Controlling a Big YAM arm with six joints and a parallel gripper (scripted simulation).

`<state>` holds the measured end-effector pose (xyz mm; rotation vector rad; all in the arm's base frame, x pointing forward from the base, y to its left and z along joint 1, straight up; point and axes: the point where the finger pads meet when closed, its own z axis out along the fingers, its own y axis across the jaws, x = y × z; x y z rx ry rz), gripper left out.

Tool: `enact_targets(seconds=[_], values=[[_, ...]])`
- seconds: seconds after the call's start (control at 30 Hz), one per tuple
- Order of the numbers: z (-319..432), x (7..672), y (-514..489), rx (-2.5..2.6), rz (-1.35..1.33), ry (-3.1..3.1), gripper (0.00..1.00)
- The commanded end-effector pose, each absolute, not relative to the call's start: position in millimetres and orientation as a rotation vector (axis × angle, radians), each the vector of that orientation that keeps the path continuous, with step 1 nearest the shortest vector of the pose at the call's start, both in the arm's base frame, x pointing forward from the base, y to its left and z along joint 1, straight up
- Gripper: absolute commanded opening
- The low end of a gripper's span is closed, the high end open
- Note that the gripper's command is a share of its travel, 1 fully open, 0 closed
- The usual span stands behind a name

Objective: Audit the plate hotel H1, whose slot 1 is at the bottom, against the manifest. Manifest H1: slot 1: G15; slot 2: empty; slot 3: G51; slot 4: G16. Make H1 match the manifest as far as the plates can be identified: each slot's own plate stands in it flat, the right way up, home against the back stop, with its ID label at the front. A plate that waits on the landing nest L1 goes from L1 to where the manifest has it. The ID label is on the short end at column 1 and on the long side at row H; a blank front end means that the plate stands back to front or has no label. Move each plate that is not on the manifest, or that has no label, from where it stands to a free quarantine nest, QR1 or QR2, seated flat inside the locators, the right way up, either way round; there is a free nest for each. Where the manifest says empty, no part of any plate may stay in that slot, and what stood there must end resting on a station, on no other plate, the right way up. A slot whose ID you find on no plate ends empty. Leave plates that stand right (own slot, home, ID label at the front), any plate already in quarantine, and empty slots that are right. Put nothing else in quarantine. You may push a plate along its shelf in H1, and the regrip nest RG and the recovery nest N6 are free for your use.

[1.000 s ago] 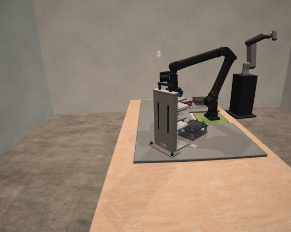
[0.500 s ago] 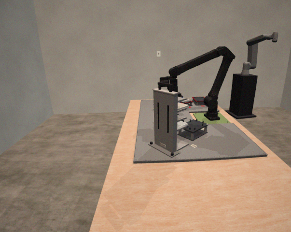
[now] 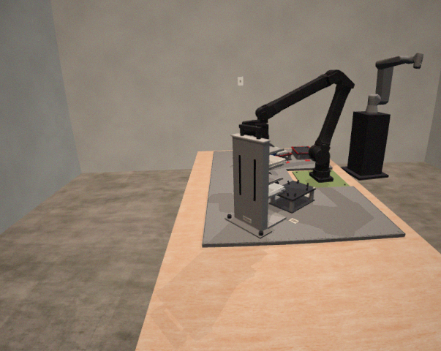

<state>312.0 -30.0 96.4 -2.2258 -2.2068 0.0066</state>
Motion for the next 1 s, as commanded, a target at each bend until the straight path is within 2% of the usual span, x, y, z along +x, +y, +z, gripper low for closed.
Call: enact_targets(seconds=[0.0, 0.97], values=[[112, 326, -31, -2.253, -0.042, -2.235, 0.86], [93, 317, -26, -2.236, -0.019, -2.225, 0.86]])
